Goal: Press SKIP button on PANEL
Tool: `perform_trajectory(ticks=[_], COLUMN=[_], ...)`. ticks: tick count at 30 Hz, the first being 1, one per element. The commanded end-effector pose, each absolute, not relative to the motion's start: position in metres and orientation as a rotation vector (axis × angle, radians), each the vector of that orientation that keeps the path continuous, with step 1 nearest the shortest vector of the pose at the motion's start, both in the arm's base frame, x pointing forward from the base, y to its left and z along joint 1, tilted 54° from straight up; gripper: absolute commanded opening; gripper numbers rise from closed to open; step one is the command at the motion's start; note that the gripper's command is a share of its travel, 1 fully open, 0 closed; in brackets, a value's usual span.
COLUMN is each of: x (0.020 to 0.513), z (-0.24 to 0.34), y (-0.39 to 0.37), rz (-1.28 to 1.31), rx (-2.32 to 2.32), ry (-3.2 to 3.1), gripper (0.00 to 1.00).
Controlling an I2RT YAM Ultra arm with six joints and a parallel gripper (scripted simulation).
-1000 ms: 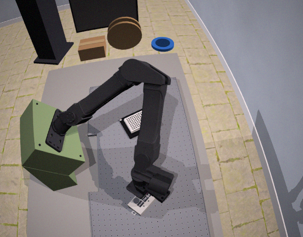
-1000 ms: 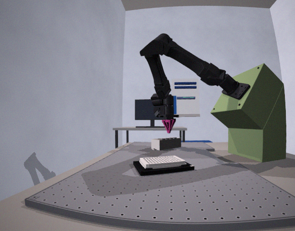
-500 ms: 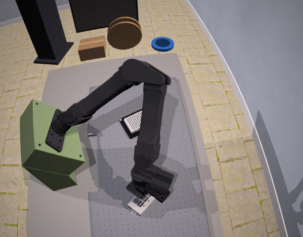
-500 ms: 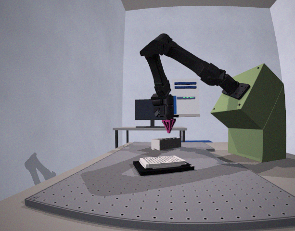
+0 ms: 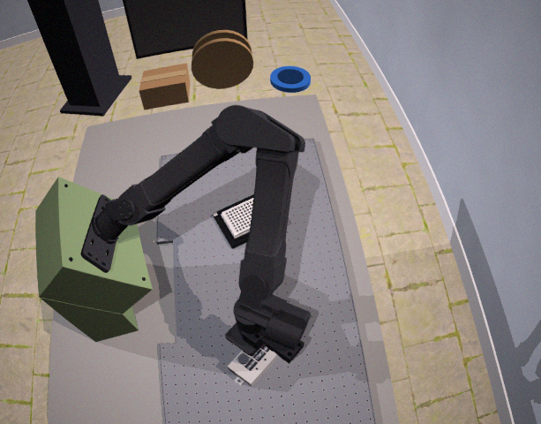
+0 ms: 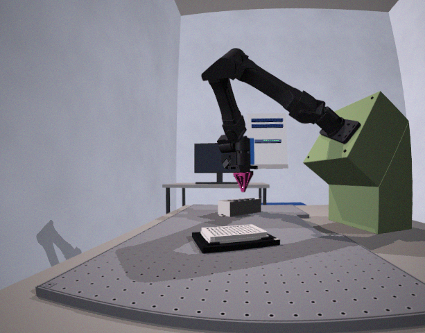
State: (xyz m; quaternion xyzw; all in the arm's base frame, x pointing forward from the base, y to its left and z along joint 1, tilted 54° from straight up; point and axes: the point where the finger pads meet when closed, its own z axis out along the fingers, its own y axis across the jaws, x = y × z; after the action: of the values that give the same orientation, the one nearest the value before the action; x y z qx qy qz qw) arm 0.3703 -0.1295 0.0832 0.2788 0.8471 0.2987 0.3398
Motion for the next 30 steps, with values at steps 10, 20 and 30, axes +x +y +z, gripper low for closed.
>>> perform_trajectory(ticks=[10, 20, 30], x=[0.364, 0.358, 0.338], z=[0.084, 0.087, 0.136], y=[-0.137, -0.134, -0.145], rz=[0.751, 0.769, 0.744], rx=[0.748, 0.749, 0.716], ry=[2.185, 2.195, 2.173], gripper=[0.0, 0.0, 0.0])
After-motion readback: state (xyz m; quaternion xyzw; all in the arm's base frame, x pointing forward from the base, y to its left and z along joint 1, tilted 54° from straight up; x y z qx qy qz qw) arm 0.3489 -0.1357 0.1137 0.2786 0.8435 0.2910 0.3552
